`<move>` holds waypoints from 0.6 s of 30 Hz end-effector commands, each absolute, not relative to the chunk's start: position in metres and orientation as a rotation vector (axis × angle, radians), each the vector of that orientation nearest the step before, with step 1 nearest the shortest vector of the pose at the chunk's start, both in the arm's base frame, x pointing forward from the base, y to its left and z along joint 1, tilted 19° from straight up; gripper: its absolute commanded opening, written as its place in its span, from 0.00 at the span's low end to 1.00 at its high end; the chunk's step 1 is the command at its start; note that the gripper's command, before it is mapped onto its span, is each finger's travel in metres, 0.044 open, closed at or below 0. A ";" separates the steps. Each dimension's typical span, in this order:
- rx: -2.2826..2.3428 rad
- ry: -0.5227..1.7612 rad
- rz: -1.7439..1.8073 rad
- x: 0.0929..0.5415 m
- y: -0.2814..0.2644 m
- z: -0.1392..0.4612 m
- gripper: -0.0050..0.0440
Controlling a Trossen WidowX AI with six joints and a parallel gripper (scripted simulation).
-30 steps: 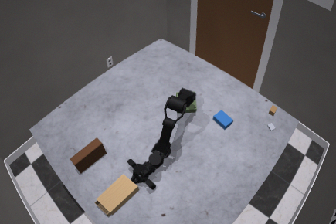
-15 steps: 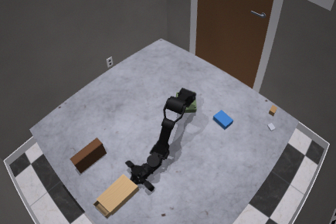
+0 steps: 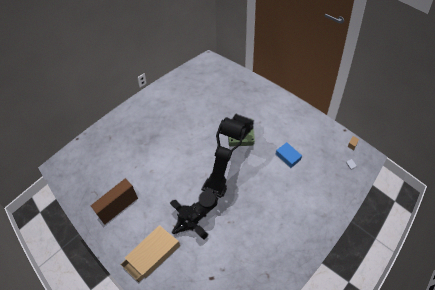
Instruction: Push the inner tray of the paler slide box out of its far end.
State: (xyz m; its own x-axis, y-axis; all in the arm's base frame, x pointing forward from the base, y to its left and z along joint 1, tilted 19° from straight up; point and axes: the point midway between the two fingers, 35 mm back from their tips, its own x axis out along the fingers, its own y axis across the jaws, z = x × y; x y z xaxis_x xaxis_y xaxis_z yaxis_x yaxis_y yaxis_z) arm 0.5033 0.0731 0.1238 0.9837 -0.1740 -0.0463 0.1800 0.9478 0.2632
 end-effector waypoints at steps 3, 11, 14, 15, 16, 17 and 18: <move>0.286 0.039 -0.167 0.498 0.072 0.142 0.00; 0.306 0.187 -0.143 0.472 0.066 0.161 0.00; 0.304 0.236 -0.143 0.464 0.064 0.160 0.00; 0.305 0.248 -0.142 0.461 0.064 0.161 0.00; 0.306 0.255 -0.141 0.459 0.064 0.161 0.00; 0.307 0.257 -0.141 0.459 0.064 0.161 0.00; 0.307 0.256 -0.139 0.459 0.064 0.162 0.00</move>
State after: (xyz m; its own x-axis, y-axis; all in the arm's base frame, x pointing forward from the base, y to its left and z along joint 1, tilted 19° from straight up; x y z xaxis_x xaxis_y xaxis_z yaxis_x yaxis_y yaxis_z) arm 0.4638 0.0649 0.1494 0.9562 -0.1078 -0.2723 0.1827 0.9462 0.2672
